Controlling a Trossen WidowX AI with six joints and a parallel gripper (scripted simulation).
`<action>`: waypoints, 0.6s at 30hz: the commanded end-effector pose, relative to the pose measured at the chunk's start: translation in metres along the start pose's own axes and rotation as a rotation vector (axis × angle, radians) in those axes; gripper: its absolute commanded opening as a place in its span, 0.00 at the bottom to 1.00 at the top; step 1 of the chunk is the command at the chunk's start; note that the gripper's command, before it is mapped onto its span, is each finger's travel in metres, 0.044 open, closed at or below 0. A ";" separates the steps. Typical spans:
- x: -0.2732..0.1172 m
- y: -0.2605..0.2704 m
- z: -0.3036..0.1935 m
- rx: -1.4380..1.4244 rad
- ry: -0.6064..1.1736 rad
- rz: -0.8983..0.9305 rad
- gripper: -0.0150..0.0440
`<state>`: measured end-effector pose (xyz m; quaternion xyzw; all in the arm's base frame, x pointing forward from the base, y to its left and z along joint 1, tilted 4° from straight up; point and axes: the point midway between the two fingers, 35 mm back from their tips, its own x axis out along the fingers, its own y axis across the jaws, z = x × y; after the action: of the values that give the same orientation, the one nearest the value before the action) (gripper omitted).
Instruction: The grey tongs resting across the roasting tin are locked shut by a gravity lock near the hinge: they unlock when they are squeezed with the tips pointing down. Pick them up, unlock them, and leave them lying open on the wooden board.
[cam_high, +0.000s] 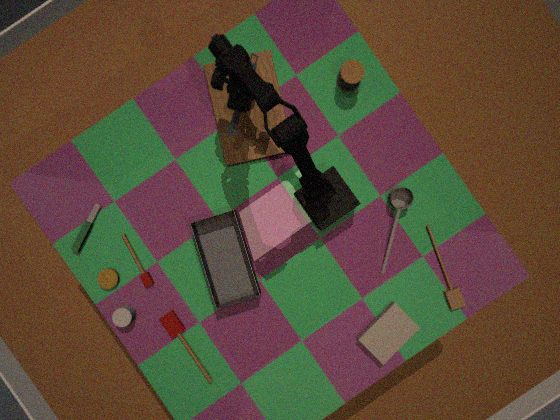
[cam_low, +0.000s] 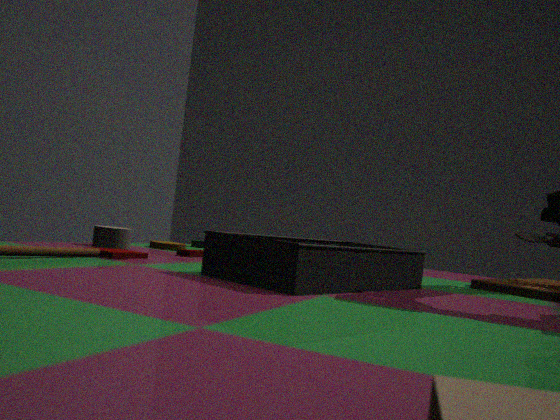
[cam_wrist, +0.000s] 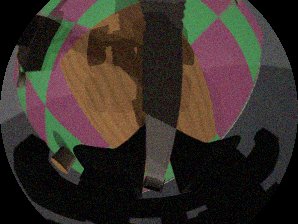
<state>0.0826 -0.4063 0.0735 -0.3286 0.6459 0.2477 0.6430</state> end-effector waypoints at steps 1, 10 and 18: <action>0.007 0.000 0.001 -0.004 -0.002 -0.002 0.00; 0.019 0.001 0.002 -0.005 -0.002 -0.001 0.00; 0.018 0.001 0.001 -0.002 -0.001 0.001 0.13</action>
<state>0.0834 -0.4066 0.0554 -0.3287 0.6455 0.2488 0.6429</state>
